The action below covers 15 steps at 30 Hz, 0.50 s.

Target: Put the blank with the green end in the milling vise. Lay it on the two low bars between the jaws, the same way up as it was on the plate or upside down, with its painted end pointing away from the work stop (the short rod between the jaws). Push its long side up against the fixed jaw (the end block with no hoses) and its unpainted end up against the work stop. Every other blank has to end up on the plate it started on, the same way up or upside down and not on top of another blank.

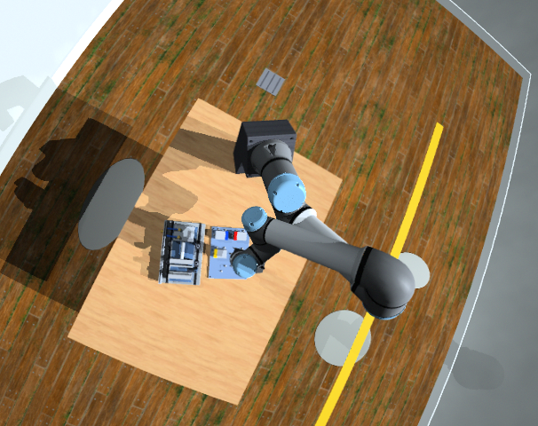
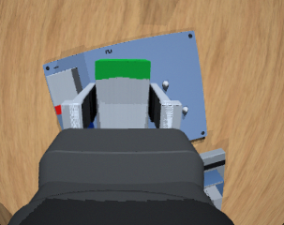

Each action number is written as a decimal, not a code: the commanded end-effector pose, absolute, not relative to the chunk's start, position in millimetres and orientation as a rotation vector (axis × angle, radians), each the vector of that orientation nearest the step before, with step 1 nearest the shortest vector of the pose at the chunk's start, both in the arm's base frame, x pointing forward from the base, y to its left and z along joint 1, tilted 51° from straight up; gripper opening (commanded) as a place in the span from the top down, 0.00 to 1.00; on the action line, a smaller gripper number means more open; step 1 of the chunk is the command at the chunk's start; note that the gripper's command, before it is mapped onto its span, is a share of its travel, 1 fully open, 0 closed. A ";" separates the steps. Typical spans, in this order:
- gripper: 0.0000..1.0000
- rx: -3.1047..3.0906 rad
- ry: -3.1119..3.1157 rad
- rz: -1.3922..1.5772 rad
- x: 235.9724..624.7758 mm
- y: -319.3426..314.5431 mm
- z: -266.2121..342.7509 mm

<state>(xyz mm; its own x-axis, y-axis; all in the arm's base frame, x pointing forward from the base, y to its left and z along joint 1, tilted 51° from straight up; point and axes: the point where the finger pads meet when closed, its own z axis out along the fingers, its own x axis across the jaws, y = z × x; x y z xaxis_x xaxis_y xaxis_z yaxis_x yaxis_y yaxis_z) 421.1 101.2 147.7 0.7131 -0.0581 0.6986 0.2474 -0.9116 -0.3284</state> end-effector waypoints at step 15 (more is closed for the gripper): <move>1.00 -2.464 0.142 -0.954 421.0 101.0 148.1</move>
<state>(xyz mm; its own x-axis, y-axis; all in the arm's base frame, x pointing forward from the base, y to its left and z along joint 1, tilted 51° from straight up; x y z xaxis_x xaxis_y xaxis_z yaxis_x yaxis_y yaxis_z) 420.9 101.1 147.9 0.7505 -0.2601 0.6075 0.0826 -0.8752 -0.4767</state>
